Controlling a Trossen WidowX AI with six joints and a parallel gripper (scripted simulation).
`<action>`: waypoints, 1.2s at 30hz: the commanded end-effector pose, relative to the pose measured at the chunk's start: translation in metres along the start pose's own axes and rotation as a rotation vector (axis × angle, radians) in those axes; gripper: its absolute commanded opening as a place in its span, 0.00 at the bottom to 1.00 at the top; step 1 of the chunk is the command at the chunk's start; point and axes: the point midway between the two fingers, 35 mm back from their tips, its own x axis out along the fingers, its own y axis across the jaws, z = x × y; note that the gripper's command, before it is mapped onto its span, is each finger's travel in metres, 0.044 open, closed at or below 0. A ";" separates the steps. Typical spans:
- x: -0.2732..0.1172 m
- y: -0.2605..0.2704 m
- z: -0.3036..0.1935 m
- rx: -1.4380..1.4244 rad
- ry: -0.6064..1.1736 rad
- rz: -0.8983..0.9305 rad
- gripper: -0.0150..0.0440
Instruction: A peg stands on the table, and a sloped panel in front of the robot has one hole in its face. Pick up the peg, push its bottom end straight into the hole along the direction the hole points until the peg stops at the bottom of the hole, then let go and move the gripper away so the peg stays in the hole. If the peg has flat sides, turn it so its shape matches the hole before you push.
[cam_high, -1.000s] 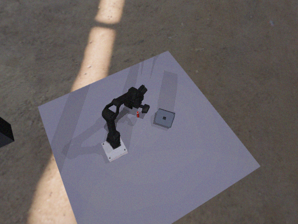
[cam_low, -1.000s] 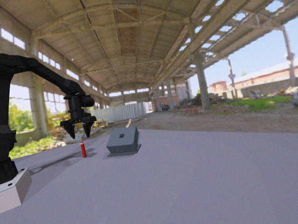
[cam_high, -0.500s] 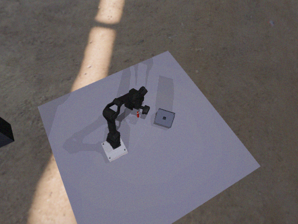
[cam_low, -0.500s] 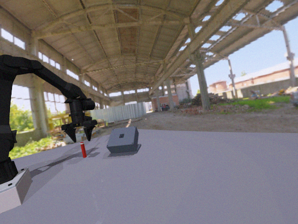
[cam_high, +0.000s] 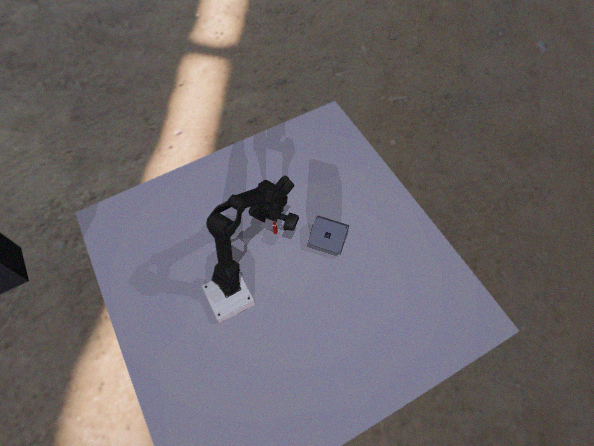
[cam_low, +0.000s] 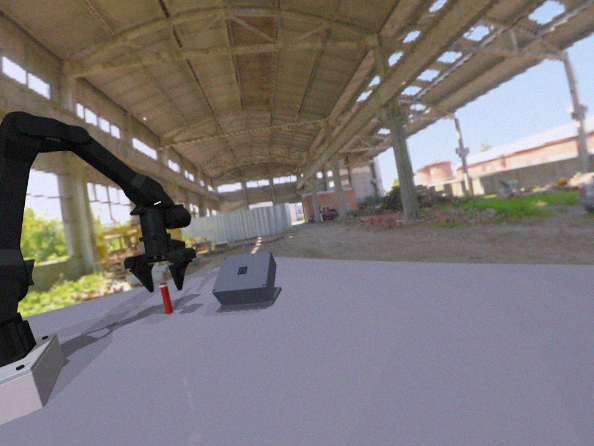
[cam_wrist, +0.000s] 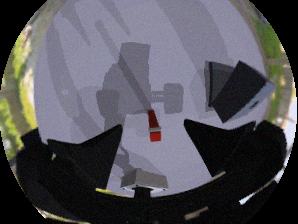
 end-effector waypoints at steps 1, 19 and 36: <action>0.008 0.000 -0.002 0.004 0.005 -0.002 1.00; 0.017 0.000 -0.002 0.000 0.002 0.000 0.64; 0.015 0.000 -0.001 0.000 0.002 0.000 0.25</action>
